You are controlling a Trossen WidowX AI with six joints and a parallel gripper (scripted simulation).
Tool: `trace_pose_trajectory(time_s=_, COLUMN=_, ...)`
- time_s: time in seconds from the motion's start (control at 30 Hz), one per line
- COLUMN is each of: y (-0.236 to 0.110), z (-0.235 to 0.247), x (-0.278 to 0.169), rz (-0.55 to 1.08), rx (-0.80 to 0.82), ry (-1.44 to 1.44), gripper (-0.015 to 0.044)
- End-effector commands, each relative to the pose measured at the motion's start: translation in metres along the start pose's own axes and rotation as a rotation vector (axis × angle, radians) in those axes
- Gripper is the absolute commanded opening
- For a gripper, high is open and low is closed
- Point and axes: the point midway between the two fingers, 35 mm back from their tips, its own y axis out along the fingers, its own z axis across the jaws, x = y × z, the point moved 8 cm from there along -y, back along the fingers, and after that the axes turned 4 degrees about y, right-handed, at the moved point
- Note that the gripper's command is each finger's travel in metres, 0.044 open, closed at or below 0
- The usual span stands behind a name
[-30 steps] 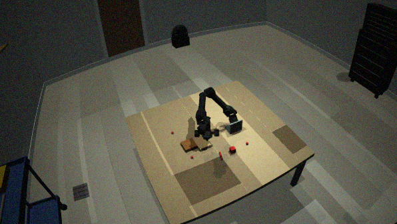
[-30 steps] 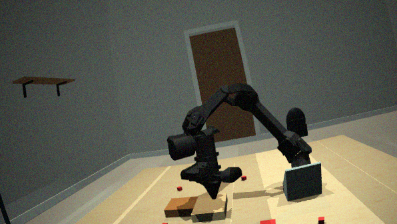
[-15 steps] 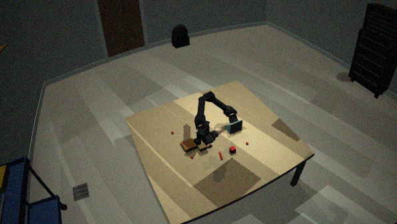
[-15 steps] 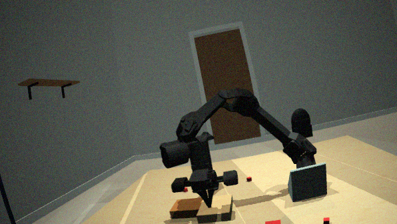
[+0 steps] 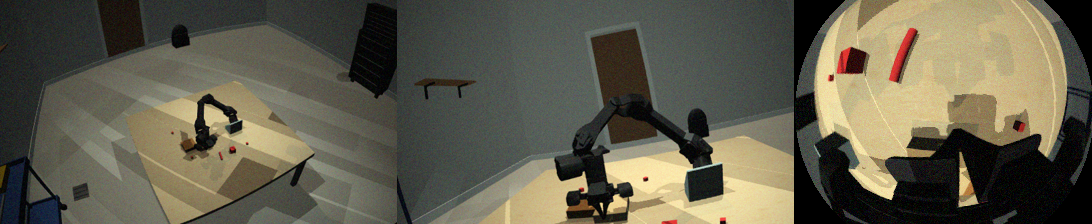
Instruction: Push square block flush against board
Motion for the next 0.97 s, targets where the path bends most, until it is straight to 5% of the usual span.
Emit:
trace_pose_trajectory(time_s=0.0, y=0.023, z=0.004, x=0.0, rz=0.013, rx=0.019, ry=-0.014, gripper=0.0)
trace_pose_trajectory(time_s=0.93, y=0.023, z=0.001, x=-0.013, rz=0.013, rx=0.018, ry=-0.014, gripper=0.0)
